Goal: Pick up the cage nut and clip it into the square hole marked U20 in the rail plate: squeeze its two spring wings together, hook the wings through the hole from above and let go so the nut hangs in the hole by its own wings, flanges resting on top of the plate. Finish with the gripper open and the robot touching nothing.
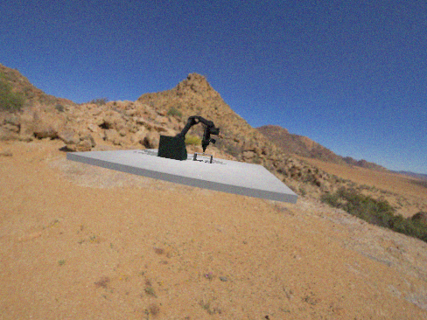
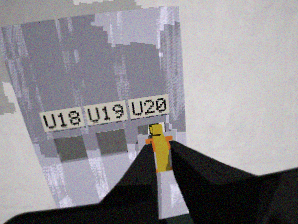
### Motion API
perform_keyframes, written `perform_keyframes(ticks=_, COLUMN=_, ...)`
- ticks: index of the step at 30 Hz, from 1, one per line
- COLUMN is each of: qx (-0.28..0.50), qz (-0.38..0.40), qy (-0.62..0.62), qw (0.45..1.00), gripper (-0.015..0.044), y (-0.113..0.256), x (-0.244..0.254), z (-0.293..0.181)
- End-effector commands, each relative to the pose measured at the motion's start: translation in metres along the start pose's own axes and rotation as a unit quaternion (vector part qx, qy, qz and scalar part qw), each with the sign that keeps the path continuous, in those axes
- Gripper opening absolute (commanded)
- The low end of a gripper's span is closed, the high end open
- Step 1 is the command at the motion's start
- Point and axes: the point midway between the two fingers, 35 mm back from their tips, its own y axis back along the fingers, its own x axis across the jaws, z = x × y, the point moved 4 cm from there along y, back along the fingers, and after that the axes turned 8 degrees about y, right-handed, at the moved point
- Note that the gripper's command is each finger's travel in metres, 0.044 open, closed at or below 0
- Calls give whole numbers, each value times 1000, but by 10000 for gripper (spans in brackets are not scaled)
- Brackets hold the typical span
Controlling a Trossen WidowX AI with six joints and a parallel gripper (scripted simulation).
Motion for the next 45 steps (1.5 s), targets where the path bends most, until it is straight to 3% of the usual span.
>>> perform_keyframes(ticks=1, qx=0, qz=-10, qy=-1, qw=1000, gripper=23, y=1, x=1, z=0)
perform_keyframes(ticks=45, qx=-1, qz=-6, qy=-1, qw=1000, gripper=23, y=-1, x=0, z=1)
